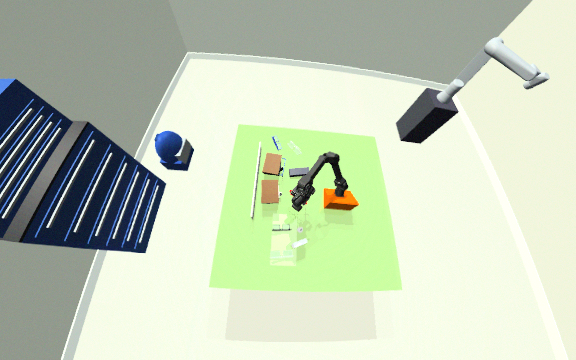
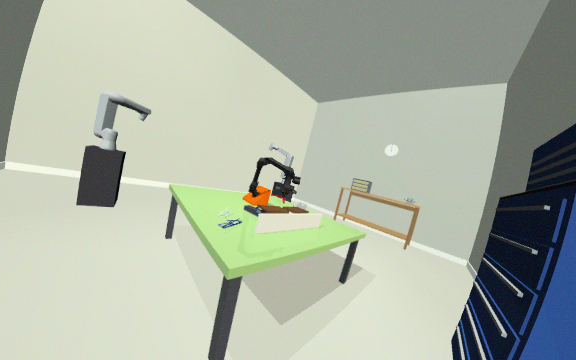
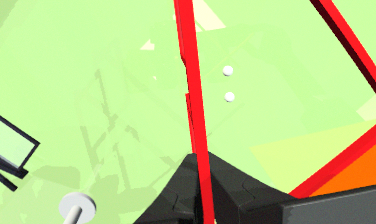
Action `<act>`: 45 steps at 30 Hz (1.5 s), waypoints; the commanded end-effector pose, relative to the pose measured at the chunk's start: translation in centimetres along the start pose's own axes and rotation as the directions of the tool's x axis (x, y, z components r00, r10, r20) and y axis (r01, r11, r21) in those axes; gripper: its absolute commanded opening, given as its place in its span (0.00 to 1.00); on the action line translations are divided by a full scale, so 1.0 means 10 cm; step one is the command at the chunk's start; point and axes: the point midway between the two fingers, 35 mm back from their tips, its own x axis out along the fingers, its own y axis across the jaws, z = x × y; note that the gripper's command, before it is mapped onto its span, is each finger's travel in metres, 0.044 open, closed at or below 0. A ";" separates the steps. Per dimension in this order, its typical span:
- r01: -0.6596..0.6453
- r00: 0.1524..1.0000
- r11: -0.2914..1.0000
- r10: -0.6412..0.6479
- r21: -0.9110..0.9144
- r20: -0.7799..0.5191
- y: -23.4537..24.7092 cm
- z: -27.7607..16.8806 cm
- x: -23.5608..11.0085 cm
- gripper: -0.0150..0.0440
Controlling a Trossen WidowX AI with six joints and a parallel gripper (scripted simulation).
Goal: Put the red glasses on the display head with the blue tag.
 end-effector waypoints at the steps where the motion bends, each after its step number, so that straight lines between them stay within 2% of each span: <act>1: -0.004 1.000 0.987 0.004 -0.159 -0.003 0.06 -0.01 -0.02 0.25; 10: -0.006 1.000 0.884 0.005 -0.467 -0.004 0.16 -0.04 -0.03 0.25; 19: -0.007 1.000 0.688 0.006 -0.725 -0.004 0.26 -0.08 -0.04 0.25; 32: -0.007 1.000 0.284 0.008 -0.959 -0.005 0.39 -0.13 -0.05 0.25; 45: -0.003 1.000 -0.181 0.009 -0.983 -0.005 0.53 -0.20 -0.06 0.25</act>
